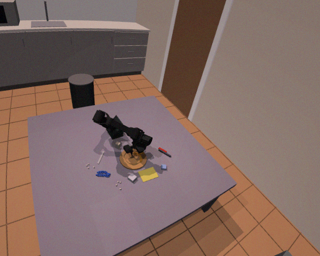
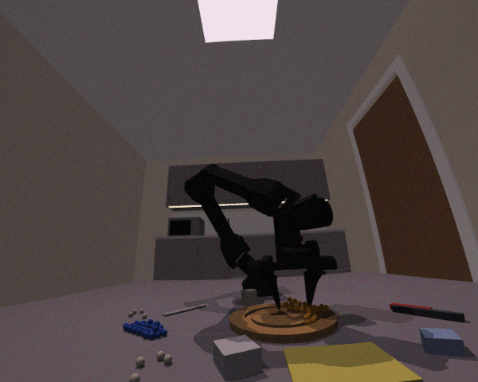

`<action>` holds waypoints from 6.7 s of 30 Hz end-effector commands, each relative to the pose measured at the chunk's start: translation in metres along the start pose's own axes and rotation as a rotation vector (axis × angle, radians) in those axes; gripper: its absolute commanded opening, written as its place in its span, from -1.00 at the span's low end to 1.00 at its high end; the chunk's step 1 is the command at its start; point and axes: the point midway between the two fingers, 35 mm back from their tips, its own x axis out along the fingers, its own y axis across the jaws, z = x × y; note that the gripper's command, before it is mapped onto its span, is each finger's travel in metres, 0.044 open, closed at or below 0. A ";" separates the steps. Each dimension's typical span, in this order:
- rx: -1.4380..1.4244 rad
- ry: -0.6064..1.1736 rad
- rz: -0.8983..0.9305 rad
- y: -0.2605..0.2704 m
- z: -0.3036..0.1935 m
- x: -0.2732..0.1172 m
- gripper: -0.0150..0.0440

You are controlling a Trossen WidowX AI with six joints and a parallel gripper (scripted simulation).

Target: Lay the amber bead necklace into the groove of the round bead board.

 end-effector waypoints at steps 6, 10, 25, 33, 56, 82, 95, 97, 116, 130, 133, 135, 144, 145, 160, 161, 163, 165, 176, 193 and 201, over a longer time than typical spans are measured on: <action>0.000 0.000 0.000 0.000 0.000 0.000 -0.06; 0.000 0.000 0.000 0.000 0.000 0.000 -0.42; 0.000 0.000 0.000 0.000 0.000 0.000 -0.49; -0.006 0.000 -0.002 0.000 0.000 -0.021 -0.49; -0.010 -0.001 0.000 -0.043 0.020 -0.030 -0.49; -0.008 0.000 -0.007 -0.088 0.033 -0.019 -0.49; -0.008 0.000 -0.008 -0.088 0.033 -0.002 -0.49; 0.001 -0.004 -0.004 -0.088 0.034 -0.006 -0.40; -0.008 0.000 -0.007 -0.088 0.033 -0.027 1.00; -0.009 0.000 -0.007 -0.088 0.032 -0.029 1.00; -0.009 0.000 -0.007 -0.088 0.032 -0.029 1.00; -0.009 0.000 -0.007 -0.088 0.032 -0.029 1.00; -0.009 0.000 -0.007 -0.088 0.032 -0.029 1.00; -0.009 0.000 -0.007 -0.088 0.032 -0.029 1.00; -0.009 0.000 -0.007 -0.088 0.032 -0.029 1.00; -0.009 0.000 -0.007 -0.088 0.032 -0.029 1.00; -0.009 0.000 -0.007 -0.088 0.032 -0.029 1.00; -0.009 0.000 -0.007 -0.088 0.032 -0.029 1.00; -0.009 0.000 -0.007 -0.088 0.032 -0.029 1.00; -0.009 0.000 -0.007 -0.088 0.032 -0.029 1.00; -0.009 0.000 -0.007 -0.088 0.032 -0.029 1.00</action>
